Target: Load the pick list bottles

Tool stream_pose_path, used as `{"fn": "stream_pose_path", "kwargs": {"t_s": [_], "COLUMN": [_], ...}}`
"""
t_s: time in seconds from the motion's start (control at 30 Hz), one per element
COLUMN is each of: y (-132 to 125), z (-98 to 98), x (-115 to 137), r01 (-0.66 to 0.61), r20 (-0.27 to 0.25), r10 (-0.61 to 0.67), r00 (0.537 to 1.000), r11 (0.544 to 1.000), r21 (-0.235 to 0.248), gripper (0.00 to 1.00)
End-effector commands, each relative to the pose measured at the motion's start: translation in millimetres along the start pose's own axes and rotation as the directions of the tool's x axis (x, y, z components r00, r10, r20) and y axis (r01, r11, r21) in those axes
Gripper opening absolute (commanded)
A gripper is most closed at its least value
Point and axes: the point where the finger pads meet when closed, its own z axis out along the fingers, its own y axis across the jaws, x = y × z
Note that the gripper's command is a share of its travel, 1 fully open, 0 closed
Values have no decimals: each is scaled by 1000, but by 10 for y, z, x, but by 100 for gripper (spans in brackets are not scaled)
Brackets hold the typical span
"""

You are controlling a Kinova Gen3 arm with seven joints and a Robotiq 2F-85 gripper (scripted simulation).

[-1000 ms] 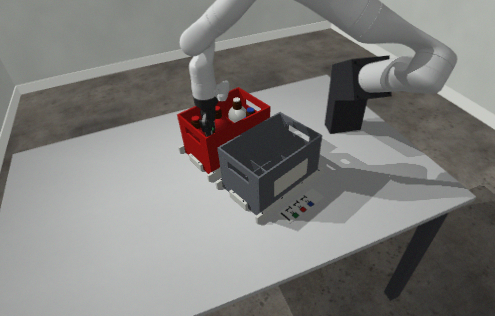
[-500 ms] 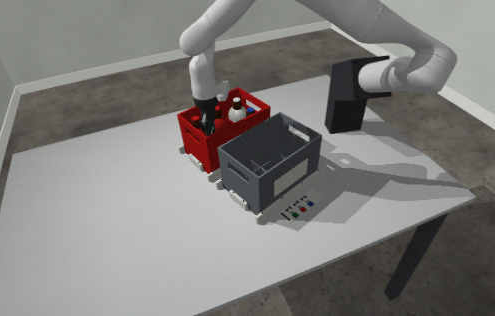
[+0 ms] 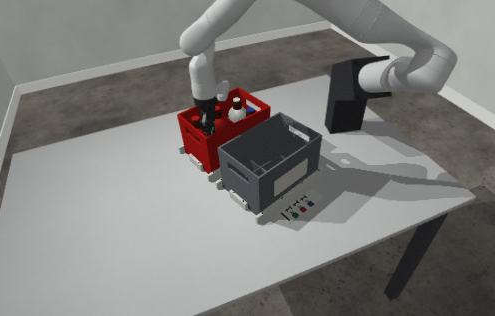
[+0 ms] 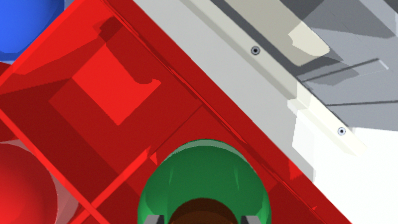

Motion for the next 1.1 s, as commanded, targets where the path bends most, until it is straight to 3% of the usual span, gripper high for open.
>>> {"fn": "stream_pose_path", "kwargs": {"t_s": [0.0, 0.63, 0.67, 1.07], "y": [-3, -3, -3, -3], "z": [-11, -93, -110, -310], "x": [-7, -6, -6, -6], "r01": [0, 0, 0, 0], "r20": [2, 2, 2, 2], "r10": [0, 0, 0, 0], "r00": [1000, 1000, 1000, 1000], "r11": [1000, 1000, 1000, 1000], "r21": [1, 1, 1, 1], "gripper": [41, 41, 10, 10]}}
